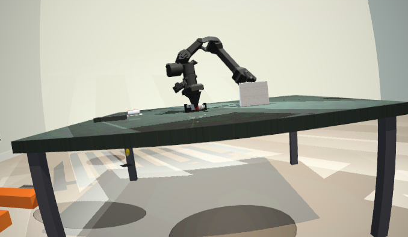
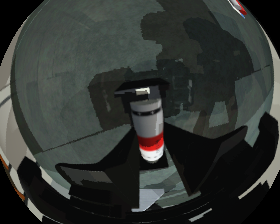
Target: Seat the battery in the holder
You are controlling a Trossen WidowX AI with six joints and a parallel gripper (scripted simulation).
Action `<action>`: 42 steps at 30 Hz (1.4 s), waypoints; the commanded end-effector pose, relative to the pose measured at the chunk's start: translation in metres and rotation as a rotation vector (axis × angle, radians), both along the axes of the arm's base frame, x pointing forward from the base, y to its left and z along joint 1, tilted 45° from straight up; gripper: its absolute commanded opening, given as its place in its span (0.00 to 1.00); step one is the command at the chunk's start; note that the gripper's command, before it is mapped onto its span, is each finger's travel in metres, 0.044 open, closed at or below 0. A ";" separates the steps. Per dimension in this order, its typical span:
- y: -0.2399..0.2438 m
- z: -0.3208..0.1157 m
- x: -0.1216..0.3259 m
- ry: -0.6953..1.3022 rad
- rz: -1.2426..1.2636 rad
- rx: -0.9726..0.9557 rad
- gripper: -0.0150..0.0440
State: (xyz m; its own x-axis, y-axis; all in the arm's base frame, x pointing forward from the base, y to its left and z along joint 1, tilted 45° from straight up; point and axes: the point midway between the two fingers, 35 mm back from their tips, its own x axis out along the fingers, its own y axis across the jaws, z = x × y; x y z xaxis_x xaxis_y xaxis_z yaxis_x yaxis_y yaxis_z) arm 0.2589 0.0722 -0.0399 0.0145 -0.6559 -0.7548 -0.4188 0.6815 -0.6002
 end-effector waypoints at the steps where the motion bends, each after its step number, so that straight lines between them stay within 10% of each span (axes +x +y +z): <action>1: 0.000 -0.002 0.002 0.008 -0.007 -0.003 0.40; 22: 0.003 -0.003 0.007 0.007 -0.007 -0.005 0.40; 26: 0.003 -0.003 0.007 0.007 -0.007 -0.005 0.57; 42: 0.015 0.010 0.005 0.010 0.000 -0.009 0.66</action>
State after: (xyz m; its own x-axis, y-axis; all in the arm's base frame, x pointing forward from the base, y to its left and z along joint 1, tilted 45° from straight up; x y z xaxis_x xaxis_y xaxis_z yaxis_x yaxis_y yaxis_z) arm 0.2638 0.0834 -0.0329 0.0065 -0.6638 -0.7479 -0.4254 0.6750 -0.6028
